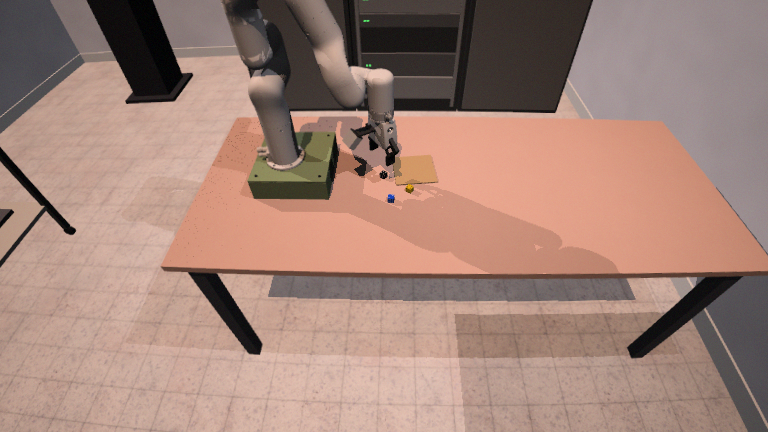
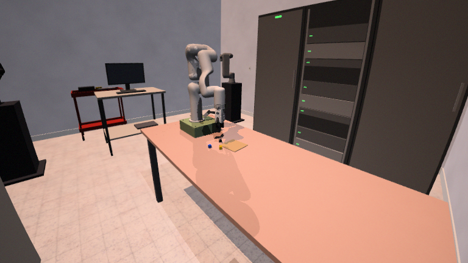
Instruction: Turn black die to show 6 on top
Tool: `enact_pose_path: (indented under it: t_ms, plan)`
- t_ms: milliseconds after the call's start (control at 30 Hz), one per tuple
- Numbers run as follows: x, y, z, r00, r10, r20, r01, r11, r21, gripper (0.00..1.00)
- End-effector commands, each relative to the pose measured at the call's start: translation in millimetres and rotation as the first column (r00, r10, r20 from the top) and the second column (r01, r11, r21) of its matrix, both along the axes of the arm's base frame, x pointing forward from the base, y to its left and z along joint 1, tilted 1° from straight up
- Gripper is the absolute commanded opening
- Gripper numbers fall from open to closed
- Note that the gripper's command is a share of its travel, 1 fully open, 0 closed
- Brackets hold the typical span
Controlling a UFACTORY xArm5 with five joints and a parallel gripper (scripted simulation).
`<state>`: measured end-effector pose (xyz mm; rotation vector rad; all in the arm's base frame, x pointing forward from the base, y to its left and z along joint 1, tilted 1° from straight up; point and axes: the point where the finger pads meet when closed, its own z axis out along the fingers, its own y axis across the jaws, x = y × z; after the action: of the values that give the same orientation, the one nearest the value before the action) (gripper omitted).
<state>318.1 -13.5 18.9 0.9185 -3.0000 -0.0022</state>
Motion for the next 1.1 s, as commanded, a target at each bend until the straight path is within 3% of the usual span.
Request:
enact_pose_path:
  t_ms: [0,400,433,1067]
  plan:
    - [0.8,-0.1,-1.8,0.987,0.158,0.003,-0.158,0.987,0.0,1.0]
    - [0.6,-0.2,-3.0,0.973,0.23,0.003,-0.23,0.973,0.0,1.0]
    - [0.6,-0.2,-3.0,0.973,0.23,0.003,-0.23,0.973,0.0,0.36]
    - [0.6,-0.2,-3.0,0.973,0.23,0.003,-0.23,0.973,0.0,0.36]
